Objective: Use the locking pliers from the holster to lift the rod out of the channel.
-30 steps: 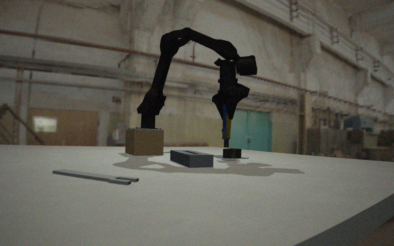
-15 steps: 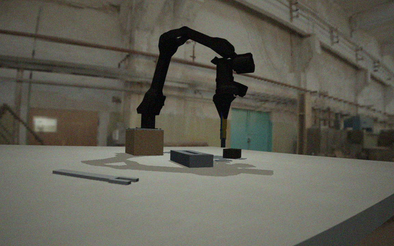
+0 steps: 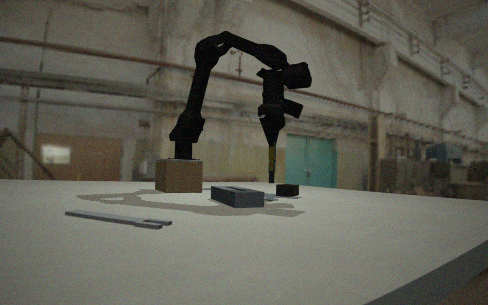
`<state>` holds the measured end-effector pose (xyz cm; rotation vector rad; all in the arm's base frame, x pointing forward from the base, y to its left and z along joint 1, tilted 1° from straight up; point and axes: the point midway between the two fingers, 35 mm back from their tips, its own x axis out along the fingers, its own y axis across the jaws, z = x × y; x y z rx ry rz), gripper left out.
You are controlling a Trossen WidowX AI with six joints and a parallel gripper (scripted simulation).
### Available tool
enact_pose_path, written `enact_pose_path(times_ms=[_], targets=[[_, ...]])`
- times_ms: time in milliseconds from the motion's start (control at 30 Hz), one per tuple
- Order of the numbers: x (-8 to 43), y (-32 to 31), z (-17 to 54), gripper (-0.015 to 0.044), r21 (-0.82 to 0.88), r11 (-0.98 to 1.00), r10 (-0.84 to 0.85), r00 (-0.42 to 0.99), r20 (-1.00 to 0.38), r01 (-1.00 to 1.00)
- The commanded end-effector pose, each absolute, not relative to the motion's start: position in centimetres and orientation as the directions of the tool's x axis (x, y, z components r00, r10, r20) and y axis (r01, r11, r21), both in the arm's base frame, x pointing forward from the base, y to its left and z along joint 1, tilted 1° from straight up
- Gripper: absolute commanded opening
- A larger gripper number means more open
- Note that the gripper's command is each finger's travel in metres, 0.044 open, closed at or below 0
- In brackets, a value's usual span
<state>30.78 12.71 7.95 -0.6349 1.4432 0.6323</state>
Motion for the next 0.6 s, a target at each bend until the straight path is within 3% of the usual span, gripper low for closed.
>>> enact_pose_path(times_ms=[0, 567], targets=[[30.9, 11.9, 7.9, 0.0322, -0.015, 0.728, 0.006, 0.028, -1.0, -0.686], [31.5, 9.1, 7.9, 0.0322, -0.012, 0.861, 0.0, 0.024, -1.0, -0.509]])
